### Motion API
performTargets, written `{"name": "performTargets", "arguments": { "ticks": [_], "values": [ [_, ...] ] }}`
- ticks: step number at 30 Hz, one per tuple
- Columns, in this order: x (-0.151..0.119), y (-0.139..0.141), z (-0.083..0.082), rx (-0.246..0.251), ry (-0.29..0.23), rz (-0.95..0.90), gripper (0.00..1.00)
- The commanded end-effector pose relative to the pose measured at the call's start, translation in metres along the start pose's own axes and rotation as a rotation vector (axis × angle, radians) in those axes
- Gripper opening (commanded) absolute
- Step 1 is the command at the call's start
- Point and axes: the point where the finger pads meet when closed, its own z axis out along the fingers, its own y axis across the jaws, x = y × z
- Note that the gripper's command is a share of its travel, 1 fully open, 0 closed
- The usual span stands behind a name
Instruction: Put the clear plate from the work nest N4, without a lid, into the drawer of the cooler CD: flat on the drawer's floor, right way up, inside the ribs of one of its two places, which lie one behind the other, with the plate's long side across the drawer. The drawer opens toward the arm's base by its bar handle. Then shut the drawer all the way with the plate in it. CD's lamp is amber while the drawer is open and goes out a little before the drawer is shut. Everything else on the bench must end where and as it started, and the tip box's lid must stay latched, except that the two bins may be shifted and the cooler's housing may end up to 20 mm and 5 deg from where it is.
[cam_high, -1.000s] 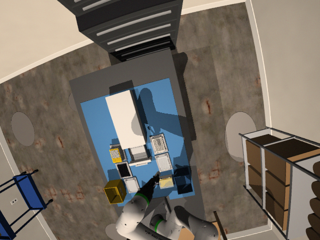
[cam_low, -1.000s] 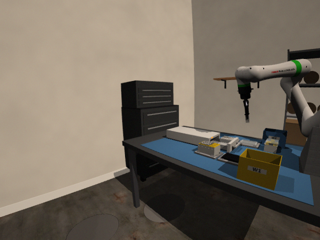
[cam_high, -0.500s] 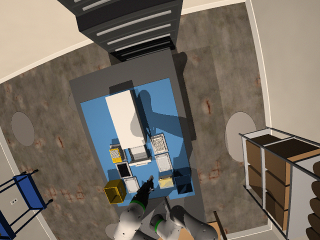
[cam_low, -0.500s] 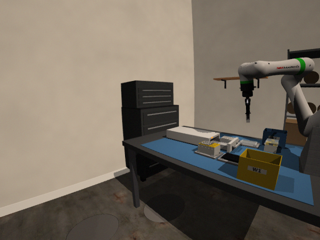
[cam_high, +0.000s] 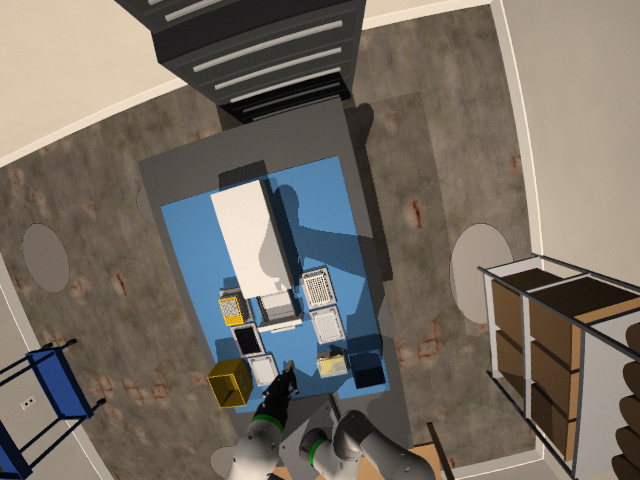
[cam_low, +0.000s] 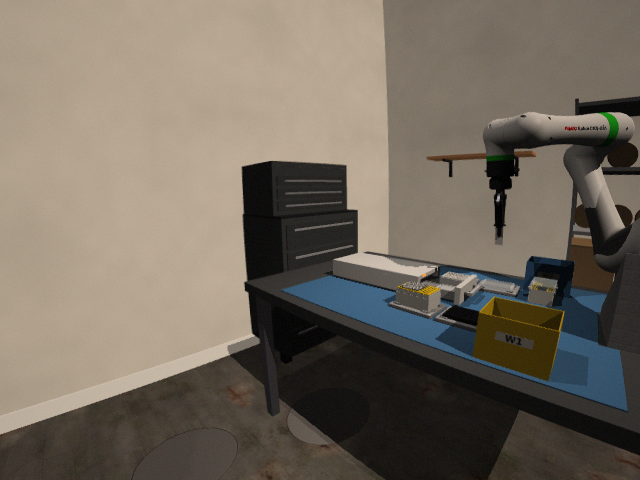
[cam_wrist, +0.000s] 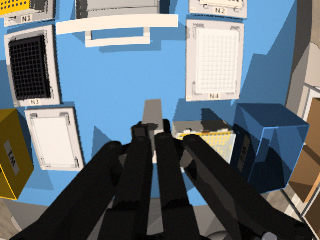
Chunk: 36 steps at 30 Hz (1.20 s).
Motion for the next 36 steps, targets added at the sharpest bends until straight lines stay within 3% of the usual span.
{"name": "performTargets", "arguments": {
  "ticks": [1, 5, 7, 12, 28, 29, 36],
  "values": [
    [-0.006, -0.014, -0.005, 0.035, 0.012, 0.046, 0.0],
    [-0.011, -0.026, -0.009, 0.035, 0.012, 0.046, 0.0],
    [-0.015, -0.033, -0.011, 0.076, 0.017, 0.098, 0.0],
    [-0.023, -0.05, -0.016, 0.079, 0.017, 0.102, 0.0],
    [-0.024, -0.051, -0.017, 0.079, 0.017, 0.102, 0.0],
    [-0.022, -0.051, -0.013, 0.079, 0.018, 0.08, 0.87],
    [-0.009, -0.051, 0.003, 0.079, 0.018, 0.08, 0.87]
  ]
}}
